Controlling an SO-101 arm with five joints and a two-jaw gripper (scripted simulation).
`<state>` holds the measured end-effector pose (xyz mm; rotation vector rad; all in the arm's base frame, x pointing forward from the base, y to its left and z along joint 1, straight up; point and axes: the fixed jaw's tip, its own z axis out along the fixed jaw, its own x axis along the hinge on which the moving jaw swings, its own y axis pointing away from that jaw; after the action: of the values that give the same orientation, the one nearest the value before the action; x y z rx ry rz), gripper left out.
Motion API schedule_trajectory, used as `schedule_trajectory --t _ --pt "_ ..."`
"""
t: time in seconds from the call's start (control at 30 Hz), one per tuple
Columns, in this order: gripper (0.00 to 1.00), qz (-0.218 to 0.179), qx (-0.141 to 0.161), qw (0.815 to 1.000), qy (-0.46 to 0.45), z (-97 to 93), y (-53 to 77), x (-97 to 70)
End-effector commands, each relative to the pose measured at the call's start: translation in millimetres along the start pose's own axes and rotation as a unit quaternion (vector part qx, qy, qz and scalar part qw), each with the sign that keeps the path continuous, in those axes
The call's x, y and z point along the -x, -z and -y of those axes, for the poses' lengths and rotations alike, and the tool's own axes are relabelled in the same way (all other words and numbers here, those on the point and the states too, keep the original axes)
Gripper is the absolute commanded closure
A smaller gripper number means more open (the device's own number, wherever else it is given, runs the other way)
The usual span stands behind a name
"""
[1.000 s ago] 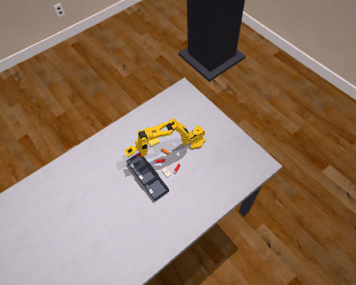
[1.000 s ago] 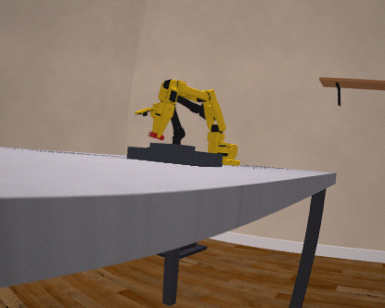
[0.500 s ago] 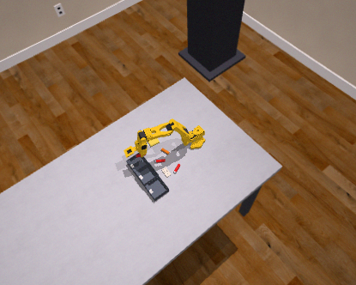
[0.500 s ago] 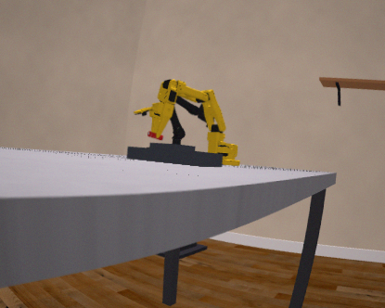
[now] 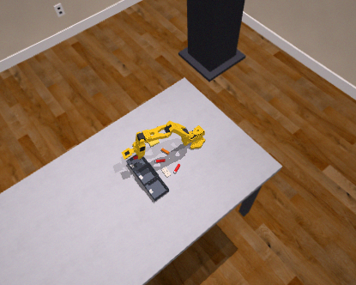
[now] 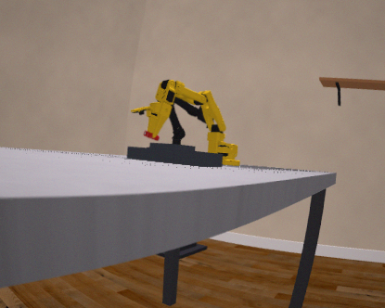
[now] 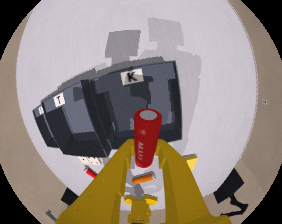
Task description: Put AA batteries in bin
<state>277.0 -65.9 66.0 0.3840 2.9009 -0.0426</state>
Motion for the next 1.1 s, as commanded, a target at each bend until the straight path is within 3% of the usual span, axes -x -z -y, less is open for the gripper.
schedule_trajectory --t 0.0,0.8,0.83,1.07 --pt "1.00 0.030 0.001 0.999 0.011 -2.6 10.3 9.6" --pt "1.00 0.031 0.002 0.999 0.012 -2.8 10.1 10.3" --pt "1.00 0.044 0.003 0.999 0.019 -6.7 17.6 13.4" --pt "1.00 0.044 0.003 0.999 0.019 -6.7 17.6 13.4"
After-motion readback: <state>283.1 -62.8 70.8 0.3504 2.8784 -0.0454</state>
